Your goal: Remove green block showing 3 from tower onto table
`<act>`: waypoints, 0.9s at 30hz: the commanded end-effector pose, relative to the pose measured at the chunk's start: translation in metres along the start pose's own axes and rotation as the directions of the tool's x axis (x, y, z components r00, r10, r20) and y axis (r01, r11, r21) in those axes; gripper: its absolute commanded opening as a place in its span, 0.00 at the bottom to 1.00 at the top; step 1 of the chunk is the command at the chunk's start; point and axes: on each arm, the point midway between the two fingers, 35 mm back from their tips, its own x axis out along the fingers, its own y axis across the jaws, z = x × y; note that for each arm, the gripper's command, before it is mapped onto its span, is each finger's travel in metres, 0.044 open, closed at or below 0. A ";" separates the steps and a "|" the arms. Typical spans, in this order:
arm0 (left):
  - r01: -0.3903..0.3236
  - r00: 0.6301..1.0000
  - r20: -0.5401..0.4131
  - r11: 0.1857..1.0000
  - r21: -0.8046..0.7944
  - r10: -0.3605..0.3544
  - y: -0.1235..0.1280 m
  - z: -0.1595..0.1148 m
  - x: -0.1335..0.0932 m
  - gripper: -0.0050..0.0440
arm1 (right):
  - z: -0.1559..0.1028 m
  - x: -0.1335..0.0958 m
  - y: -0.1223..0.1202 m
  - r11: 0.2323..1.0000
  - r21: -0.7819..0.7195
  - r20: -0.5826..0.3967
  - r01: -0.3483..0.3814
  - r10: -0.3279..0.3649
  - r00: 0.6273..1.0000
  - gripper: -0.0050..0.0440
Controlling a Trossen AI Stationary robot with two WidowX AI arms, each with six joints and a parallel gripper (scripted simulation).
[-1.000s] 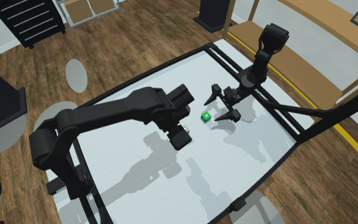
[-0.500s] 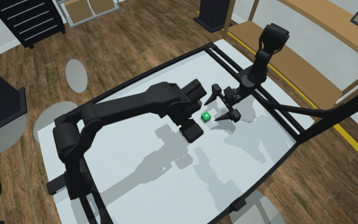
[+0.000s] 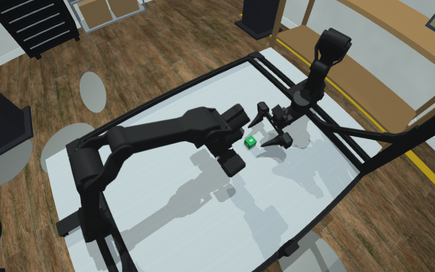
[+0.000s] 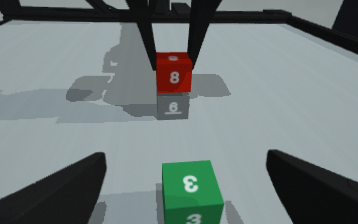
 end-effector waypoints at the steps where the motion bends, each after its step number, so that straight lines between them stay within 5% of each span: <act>1: 0.002 1.000 -0.008 1.000 0.002 -0.002 0.000 -0.002 0.004 0.10 | 0.000 -0.001 -0.001 1.000 0.003 0.000 0.004 -0.004 1.000 0.92; 6: 0.002 1.000 -0.008 1.000 0.002 -0.002 0.000 -0.002 0.004 0.35 | 0.000 -0.001 -0.001 1.000 0.003 0.000 0.004 -0.004 1.000 0.92; 8: 0.002 1.000 -0.008 1.000 0.002 -0.002 0.000 -0.002 0.004 0.35 | 0.000 -0.001 -0.001 1.000 0.003 0.000 0.004 -0.004 1.000 0.92; 20: 0.002 1.000 -0.008 1.000 0.002 -0.002 0.000 0.001 -0.010 0.92 | 0.000 -0.001 -0.001 1.000 0.003 0.000 0.004 -0.004 1.000 0.92; 27: 0.002 1.000 -0.008 1.000 0.002 -0.002 0.000 0.001 -0.010 0.92 | 0.000 -0.001 -0.001 1.000 0.003 0.000 0.004 -0.004 1.000 0.92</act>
